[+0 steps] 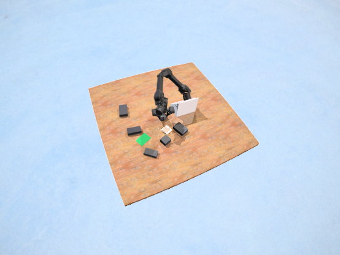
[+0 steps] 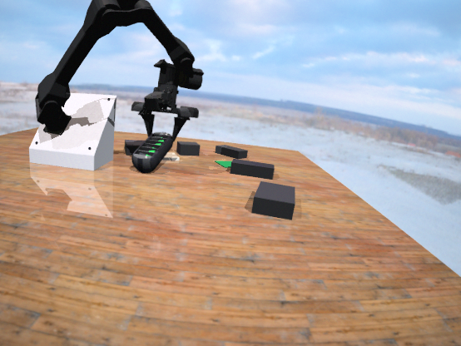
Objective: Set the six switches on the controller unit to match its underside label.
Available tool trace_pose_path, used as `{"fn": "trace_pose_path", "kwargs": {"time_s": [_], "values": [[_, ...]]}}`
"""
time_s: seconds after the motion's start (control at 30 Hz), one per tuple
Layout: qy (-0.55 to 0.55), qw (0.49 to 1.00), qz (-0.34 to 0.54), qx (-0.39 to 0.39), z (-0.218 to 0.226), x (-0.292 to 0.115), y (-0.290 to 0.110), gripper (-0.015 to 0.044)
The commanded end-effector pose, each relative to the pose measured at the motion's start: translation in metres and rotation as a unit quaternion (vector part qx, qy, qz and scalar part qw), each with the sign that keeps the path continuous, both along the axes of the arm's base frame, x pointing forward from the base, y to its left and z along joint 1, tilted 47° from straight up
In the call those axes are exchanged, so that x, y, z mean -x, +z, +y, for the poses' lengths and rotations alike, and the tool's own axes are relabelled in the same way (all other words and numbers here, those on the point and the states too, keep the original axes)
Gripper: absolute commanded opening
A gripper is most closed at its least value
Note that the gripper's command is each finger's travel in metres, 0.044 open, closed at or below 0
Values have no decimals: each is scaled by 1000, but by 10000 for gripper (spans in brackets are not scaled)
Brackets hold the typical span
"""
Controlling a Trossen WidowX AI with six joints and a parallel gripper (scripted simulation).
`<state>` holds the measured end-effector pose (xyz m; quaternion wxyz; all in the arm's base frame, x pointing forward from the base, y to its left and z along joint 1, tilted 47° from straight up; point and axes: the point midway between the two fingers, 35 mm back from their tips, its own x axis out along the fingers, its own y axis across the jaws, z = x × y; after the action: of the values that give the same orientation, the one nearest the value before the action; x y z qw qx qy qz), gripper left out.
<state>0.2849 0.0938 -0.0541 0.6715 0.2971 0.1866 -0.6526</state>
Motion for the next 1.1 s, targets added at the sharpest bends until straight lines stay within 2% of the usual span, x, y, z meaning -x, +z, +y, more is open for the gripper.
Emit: {"fn": "trace_pose_path", "kwargs": {"time_s": [0.0,1.07], "values": [[3,1000,-1,-6,1,0,5,336],[8,999,-1,-38,0,4,31,336]]}}
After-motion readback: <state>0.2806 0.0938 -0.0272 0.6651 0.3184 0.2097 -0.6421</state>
